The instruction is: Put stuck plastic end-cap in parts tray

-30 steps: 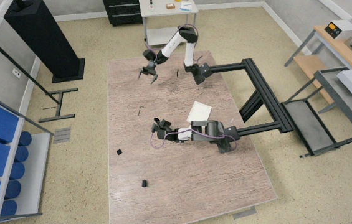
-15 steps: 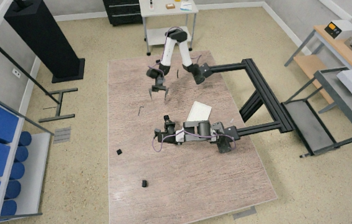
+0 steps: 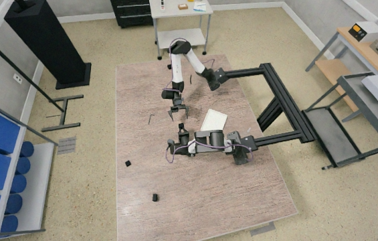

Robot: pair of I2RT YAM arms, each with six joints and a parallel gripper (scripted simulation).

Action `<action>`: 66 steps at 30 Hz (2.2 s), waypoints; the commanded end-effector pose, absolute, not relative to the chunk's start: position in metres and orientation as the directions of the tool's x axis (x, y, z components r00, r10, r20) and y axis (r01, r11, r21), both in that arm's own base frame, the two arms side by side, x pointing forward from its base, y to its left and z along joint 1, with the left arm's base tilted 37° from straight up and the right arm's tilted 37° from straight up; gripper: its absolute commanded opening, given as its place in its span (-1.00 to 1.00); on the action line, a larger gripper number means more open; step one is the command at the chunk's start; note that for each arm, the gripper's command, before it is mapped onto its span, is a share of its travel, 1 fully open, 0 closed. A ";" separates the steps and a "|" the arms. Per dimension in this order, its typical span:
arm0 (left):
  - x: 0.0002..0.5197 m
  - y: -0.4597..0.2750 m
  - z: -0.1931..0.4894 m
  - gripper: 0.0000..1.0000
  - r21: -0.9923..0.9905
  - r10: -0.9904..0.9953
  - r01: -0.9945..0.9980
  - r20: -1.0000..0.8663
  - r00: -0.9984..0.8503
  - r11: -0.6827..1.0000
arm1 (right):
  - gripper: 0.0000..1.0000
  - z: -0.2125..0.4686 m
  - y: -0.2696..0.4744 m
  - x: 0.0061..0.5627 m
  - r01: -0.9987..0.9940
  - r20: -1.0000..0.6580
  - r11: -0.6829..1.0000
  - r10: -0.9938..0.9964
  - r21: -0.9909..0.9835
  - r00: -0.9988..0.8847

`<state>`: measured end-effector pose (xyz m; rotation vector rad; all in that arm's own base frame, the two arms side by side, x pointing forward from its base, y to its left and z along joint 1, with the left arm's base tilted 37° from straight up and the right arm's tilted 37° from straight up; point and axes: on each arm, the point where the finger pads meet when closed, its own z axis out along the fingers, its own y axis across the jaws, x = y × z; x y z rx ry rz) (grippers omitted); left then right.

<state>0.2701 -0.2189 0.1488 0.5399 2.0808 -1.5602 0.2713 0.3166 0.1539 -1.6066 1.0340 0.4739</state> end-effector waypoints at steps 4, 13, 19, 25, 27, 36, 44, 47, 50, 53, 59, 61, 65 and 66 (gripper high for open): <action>0.274 -0.218 0.159 -1.00 -0.768 0.019 0.584 -0.601 -0.799 0.261 | 1.00 0.167 0.324 0.277 -0.788 -0.738 0.011 -0.358 -0.616 0.572; 0.272 -0.218 0.167 -1.00 -0.768 0.022 0.589 -0.603 -0.797 0.252 | 1.00 0.166 0.321 0.280 -0.801 -0.746 0.003 -0.367 -0.599 0.556; 0.272 -0.218 0.167 -1.00 -0.767 0.021 0.589 -0.605 -0.796 0.253 | 1.00 0.166 0.321 0.280 -0.801 -0.746 0.003 -0.367 -0.599 0.556; 0.273 -0.218 0.168 -1.00 -0.765 0.021 0.593 -0.608 -0.793 0.252 | 0.32 0.165 0.322 0.281 -0.793 -0.745 0.017 -0.356 -0.609 0.564; 0.273 -0.218 0.168 -1.00 -0.765 0.021 0.593 -0.608 -0.793 0.252 | 0.16 0.159 0.320 0.281 -0.795 -0.748 0.021 -0.356 -0.606 0.561; 0.273 -0.218 0.168 -1.00 -0.765 0.021 0.593 -0.608 -0.793 0.252 | 0.16 0.146 0.325 0.278 -0.806 -0.753 0.013 -0.367 -0.591 0.546; 0.272 -0.220 0.169 -1.00 -0.761 0.026 0.600 -0.614 -0.789 0.246 | 0.05 0.147 0.355 0.286 -0.802 -0.751 0.013 -0.360 -0.597 0.553; 0.271 -0.221 0.169 -1.00 -0.760 0.029 0.603 -0.616 -0.787 0.243 | 0.00 0.148 0.353 0.283 -0.800 -0.750 0.006 -0.352 -0.600 0.560; 0.271 -0.221 0.169 -1.00 -0.760 0.029 0.603 -0.616 -0.787 0.244 | -0.17 0.153 0.344 0.282 -0.789 -0.743 0.017 -0.350 -0.614 0.570; 0.272 -0.221 0.168 -1.00 -0.758 0.027 0.602 -0.616 -0.787 0.249 | -0.34 0.151 0.344 0.281 -0.797 -0.748 0.014 -0.356 -0.603 0.560; 0.272 -0.221 0.168 -1.00 -0.758 0.027 0.602 -0.616 -0.787 0.249 | -0.45 0.148 0.339 0.280 -0.799 -0.747 0.005 -0.357 -0.602 0.561; 0.272 -0.221 0.168 -1.00 -0.758 0.027 0.602 -0.616 -0.787 0.249 | -0.45 0.148 0.330 0.280 -0.801 -0.749 0.001 -0.355 -0.599 0.560; 0.271 -0.221 0.168 -1.00 -0.759 0.028 0.602 -0.616 -0.788 0.248 | -0.45 0.147 0.313 0.281 -0.800 -0.748 0.004 -0.358 -0.599 0.559; 0.271 -0.221 0.168 -1.00 -0.759 0.028 0.602 -0.616 -0.788 0.248 | -0.45 0.146 0.301 0.282 -0.800 -0.748 0.003 -0.358 -0.600 0.559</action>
